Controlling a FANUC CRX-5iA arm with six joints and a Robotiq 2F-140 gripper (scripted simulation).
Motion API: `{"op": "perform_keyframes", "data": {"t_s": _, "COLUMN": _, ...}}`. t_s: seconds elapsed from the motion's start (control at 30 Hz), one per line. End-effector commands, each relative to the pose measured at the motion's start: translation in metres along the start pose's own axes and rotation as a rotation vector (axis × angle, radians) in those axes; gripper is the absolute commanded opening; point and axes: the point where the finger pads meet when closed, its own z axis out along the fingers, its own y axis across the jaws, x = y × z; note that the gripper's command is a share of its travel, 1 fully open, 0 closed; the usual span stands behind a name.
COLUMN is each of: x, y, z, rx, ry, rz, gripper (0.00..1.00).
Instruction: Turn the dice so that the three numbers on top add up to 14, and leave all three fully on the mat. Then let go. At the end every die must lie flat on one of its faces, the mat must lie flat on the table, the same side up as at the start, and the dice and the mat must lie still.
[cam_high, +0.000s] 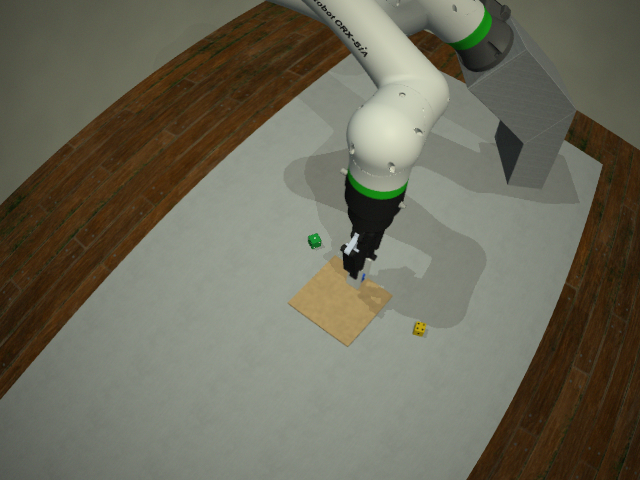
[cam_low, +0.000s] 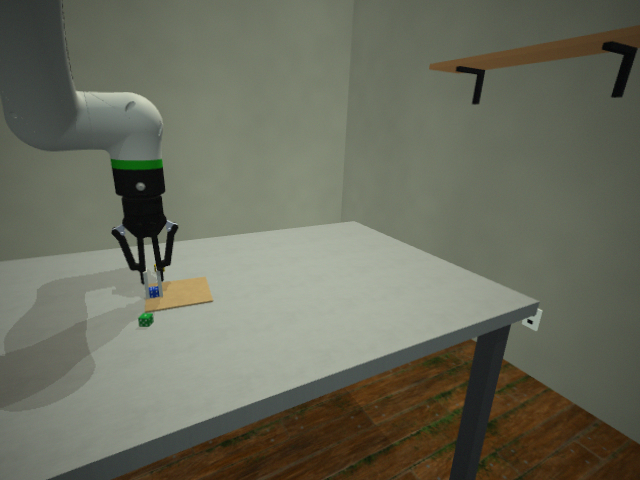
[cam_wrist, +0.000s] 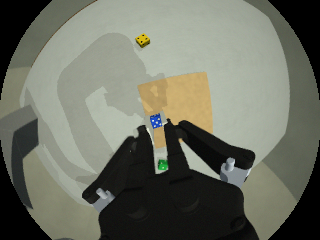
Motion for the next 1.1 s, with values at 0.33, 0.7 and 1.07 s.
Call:
{"op": "perform_keyframes", "data": {"t_s": 0.33, "x": 0.0002, "y": 0.0001, "z": -0.0002, "rx": 0.000, "ry": 0.000, "rz": 0.000, "gripper": 0.09}}
{"op": "perform_keyframes", "data": {"t_s": 0.7, "x": 0.0002, "y": 0.0001, "z": -0.0002, "rx": 0.000, "ry": 0.000, "rz": 0.000, "gripper": 0.12}}
{"op": "perform_keyframes", "data": {"t_s": 1.07, "x": 0.0002, "y": 0.0001, "z": -0.0002, "rx": 0.000, "ry": 0.000, "rz": 0.000, "gripper": 0.19}}
